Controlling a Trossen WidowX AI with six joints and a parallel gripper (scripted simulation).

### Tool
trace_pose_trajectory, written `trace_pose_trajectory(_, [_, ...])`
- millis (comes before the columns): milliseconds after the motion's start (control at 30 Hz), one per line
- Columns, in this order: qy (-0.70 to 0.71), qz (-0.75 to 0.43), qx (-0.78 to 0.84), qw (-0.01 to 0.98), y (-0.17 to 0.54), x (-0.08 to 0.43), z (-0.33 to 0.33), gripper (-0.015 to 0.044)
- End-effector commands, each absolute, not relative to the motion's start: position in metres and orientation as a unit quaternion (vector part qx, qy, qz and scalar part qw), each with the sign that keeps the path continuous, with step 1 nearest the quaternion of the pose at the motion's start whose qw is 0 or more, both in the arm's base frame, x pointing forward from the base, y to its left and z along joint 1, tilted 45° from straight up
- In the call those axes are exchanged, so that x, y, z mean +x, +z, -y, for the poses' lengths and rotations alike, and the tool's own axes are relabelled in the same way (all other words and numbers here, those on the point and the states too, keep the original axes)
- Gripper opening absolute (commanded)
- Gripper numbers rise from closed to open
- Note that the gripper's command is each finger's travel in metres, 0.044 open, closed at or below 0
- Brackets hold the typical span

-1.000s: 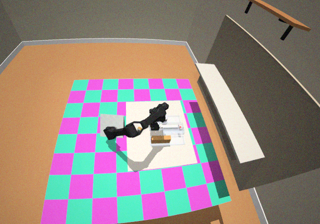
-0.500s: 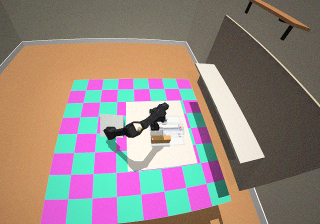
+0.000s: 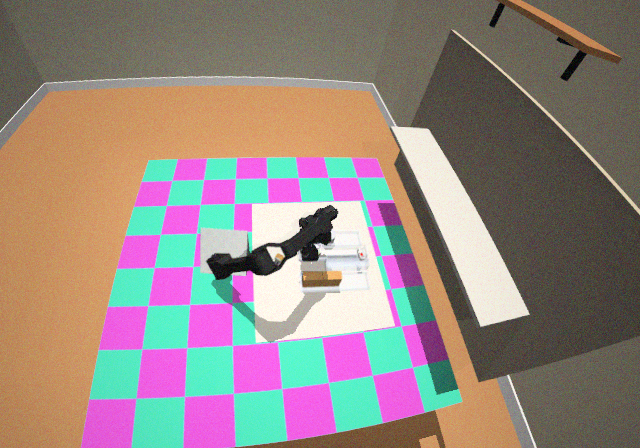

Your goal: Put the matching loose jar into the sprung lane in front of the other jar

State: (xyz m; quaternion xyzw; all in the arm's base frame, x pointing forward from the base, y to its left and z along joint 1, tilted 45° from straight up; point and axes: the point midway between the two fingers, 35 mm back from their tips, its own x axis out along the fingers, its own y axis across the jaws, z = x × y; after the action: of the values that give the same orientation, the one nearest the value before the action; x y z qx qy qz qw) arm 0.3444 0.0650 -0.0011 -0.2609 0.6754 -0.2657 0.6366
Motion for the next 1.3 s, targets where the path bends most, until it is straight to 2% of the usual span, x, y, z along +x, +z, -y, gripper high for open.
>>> trace_pose_trajectory(0, [-0.268, -0.665, -0.264, 0.645, 0.0011, 0.3502, -0.0649, 0.0000])
trace_pose_trajectory(1267, [-0.268, -0.665, -0.264, 0.646, 0.0004, 0.3530, -0.0641, 0.0000])
